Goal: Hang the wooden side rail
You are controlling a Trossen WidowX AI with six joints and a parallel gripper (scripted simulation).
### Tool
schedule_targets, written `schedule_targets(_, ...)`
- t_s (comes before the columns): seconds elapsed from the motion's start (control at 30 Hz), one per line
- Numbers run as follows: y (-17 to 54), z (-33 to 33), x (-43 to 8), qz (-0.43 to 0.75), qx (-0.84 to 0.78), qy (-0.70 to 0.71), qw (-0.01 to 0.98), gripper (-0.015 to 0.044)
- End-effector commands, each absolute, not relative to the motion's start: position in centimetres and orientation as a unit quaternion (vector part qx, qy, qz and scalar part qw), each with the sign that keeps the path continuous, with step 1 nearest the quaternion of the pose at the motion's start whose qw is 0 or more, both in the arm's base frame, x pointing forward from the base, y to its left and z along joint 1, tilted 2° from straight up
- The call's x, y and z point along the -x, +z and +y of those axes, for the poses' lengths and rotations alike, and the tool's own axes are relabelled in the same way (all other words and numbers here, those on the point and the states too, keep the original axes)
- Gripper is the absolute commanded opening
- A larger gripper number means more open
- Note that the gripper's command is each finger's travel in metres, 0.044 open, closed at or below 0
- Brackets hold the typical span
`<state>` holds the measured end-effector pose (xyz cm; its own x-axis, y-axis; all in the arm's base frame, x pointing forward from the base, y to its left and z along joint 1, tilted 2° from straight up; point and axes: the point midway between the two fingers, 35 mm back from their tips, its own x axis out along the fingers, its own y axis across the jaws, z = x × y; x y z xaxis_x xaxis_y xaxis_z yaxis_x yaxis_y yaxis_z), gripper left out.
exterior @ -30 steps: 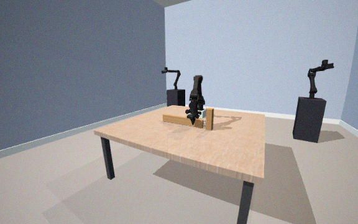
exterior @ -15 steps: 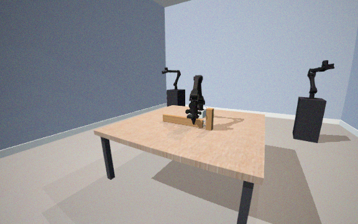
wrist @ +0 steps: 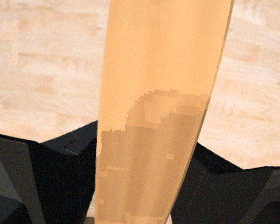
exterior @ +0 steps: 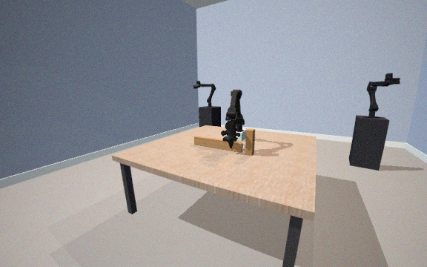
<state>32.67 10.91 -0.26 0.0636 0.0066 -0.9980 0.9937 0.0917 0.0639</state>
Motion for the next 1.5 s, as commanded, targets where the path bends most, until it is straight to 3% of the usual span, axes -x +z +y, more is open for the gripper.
schedule_targets(0.0,-0.2,10.9,-33.1,0.505,-0.494,-0.459,0.539,0.0)
schedule_targets(1.47,-0.1,10.9,-33.8,0.505,-0.494,-0.459,0.539,0.0)
